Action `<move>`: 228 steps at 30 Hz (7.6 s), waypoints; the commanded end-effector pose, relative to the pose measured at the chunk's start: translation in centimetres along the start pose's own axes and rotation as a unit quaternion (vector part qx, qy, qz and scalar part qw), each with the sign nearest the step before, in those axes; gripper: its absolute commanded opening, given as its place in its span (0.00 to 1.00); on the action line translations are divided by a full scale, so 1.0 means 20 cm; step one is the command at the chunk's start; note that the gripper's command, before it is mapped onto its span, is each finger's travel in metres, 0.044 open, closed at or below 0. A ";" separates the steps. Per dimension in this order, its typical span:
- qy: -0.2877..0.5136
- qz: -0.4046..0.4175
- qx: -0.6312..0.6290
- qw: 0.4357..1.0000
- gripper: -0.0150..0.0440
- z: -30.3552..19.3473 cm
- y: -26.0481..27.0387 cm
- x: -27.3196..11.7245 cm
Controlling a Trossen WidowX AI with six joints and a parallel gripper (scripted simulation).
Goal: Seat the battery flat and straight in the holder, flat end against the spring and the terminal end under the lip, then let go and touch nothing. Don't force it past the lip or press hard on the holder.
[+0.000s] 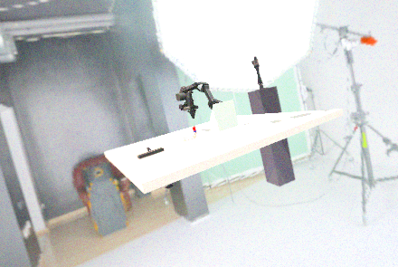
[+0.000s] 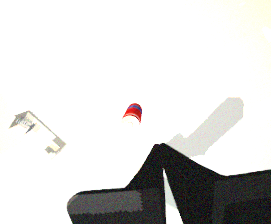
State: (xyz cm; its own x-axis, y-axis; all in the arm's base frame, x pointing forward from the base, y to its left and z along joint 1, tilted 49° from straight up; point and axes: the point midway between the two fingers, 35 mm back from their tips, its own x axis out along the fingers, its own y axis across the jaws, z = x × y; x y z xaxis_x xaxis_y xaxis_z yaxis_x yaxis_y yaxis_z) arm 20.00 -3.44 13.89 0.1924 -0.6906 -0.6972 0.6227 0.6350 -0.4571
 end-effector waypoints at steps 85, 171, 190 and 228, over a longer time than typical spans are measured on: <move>-0.010 -0.034 -0.010 0.999 0.25 0.00 0.30 0.01; 0.017 -0.033 -0.717 0.696 0.52 0.01 0.36 0.60; 0.017 -0.031 -0.717 0.696 0.39 0.01 0.37 0.52; 0.028 -0.003 -0.998 -0.055 0.39 -0.05 0.91 0.27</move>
State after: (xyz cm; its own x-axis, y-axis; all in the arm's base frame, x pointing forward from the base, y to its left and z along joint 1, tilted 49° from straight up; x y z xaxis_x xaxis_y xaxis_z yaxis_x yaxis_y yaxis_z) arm 31.29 3.77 2.10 0.1735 -0.7285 -0.6627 -0.6716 -0.5797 0.4614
